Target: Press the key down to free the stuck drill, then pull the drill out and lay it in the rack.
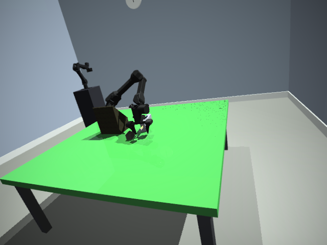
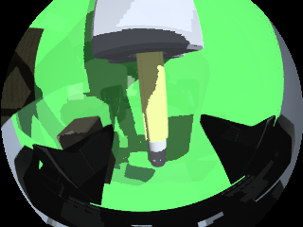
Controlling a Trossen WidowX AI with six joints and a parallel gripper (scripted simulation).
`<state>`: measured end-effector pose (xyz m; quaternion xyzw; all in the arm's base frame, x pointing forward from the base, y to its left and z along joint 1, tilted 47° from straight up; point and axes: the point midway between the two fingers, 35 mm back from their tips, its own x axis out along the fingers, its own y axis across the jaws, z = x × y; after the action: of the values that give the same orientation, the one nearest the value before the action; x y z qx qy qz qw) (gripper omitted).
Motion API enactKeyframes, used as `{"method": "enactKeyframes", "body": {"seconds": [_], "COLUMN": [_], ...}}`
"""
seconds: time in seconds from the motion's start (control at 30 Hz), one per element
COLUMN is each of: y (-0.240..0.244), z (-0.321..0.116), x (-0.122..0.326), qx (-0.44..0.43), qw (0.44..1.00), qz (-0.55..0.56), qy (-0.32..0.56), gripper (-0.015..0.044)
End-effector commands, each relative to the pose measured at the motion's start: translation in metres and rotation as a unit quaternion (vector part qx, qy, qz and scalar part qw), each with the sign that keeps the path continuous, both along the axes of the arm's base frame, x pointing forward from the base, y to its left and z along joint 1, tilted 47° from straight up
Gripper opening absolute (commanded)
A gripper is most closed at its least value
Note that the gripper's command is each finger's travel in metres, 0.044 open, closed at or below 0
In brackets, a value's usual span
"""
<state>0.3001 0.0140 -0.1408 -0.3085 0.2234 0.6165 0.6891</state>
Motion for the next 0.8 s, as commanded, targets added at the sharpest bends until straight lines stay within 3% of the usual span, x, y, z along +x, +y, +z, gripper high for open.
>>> {"method": "enactKeyframes", "body": {"seconds": [0.0, 0.6, 0.77], "y": [0.0025, 0.0068, 0.0051], "z": [0.0011, 0.0033, 0.0029], "x": [-0.0017, -0.0041, -0.0017], "qx": [0.002, 0.002, 0.0], "qw": [1.0, 1.0, 1.0], "qz": [-0.001, -0.001, 0.0], "qy": [0.002, 0.002, 0.0], "gripper": [0.044, 0.044, 0.0309]}}
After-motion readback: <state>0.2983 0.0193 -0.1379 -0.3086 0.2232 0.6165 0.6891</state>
